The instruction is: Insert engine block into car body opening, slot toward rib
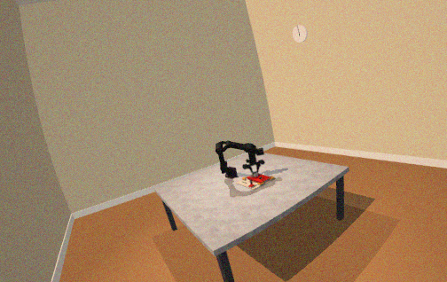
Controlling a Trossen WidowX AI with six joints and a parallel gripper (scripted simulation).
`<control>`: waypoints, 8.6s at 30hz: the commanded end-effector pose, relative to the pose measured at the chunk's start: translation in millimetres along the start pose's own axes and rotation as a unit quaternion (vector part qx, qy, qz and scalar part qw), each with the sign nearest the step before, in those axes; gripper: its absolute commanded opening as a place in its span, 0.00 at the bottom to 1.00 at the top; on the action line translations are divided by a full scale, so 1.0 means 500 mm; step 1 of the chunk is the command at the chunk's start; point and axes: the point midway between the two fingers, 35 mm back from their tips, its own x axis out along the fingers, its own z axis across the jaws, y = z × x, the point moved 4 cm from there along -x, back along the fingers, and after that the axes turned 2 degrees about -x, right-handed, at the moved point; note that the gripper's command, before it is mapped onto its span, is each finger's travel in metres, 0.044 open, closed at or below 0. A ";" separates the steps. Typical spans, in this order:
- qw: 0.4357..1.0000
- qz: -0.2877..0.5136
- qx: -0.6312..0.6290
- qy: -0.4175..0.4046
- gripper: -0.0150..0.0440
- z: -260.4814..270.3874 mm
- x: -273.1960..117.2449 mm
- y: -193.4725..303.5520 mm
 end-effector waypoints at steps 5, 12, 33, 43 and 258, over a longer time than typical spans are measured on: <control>1.000 0.002 -0.003 -0.001 0.44 -0.001 0.002 0.000; 1.000 0.001 -0.003 0.000 0.25 -0.004 -0.013 0.002; 1.000 0.001 -0.003 0.003 0.25 -0.014 -0.145 0.008; 1.000 0.001 -0.003 0.003 0.25 -0.009 -0.209 0.004; 0.168 0.001 0.986 0.001 1.00 -0.042 0.006 0.187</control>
